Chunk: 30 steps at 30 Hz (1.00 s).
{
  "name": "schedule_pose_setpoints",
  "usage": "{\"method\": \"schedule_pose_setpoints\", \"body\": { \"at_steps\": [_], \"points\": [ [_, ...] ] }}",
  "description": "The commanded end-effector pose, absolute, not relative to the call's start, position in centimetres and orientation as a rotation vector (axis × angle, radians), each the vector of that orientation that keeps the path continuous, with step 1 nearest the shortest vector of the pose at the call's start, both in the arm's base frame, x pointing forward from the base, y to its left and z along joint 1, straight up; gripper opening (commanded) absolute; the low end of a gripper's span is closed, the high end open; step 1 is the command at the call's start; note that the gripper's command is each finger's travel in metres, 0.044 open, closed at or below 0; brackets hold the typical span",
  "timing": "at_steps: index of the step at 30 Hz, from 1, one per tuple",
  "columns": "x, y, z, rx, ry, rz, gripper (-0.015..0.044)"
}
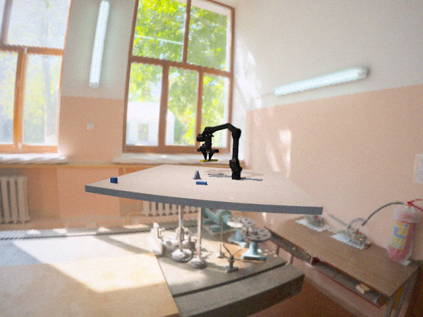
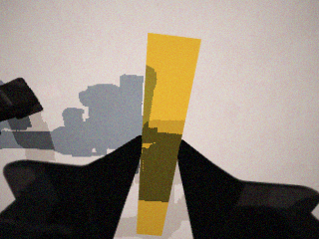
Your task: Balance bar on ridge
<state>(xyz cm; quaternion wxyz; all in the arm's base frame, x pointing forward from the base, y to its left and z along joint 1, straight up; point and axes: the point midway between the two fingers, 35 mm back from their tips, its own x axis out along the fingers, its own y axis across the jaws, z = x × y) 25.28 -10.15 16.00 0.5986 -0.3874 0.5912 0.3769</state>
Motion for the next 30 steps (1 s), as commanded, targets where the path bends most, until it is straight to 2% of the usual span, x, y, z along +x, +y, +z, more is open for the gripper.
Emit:
{"method": "schedule_pose_setpoints", "body": {
  "at_steps": [1,30],
  "points": [
    [26.1,-9.2,16.2,-0.877,1.378,0.848,0.0000],
    [30.1,0.2,16.4,-0.694,1.436,0.678,0.0000]
  ]
}}
